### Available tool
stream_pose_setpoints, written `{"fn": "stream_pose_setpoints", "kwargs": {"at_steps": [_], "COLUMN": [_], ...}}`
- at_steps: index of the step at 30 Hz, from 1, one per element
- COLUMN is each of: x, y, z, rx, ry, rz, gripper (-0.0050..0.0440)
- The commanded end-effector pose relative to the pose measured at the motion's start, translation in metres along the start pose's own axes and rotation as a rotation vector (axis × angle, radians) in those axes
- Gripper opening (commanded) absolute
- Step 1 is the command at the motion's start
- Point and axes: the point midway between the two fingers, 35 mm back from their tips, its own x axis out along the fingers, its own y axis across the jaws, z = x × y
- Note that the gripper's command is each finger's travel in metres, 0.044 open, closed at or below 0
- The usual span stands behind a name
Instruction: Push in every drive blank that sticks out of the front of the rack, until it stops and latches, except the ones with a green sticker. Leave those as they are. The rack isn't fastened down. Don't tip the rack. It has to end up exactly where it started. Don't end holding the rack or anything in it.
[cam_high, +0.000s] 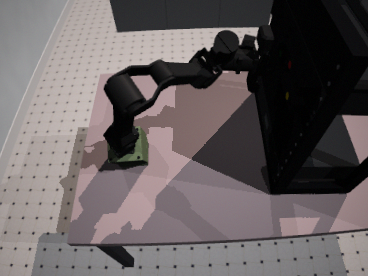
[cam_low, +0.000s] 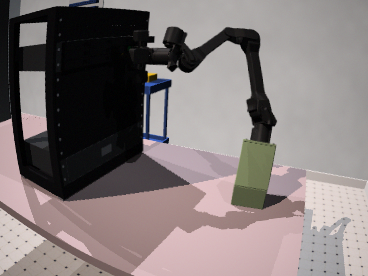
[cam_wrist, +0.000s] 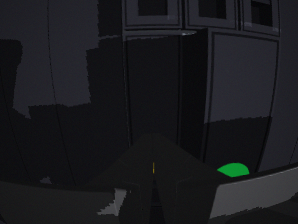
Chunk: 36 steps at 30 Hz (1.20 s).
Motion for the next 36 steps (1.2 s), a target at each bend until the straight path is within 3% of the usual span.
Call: {"fn": "stream_pose_setpoints", "kwargs": {"at_steps": [1,31,36], "x": [0.0052,0.0052,-0.0042], "y": [-0.0126,-0.0126,-0.0124], "z": [0.0007,0.0007,0.0007], "rx": [0.018,0.018,0.018], "ry": [-0.01,-0.01,-0.01], "rz": [-0.029,-0.029,-0.029], "gripper": [0.0,0.0,0.0]}}
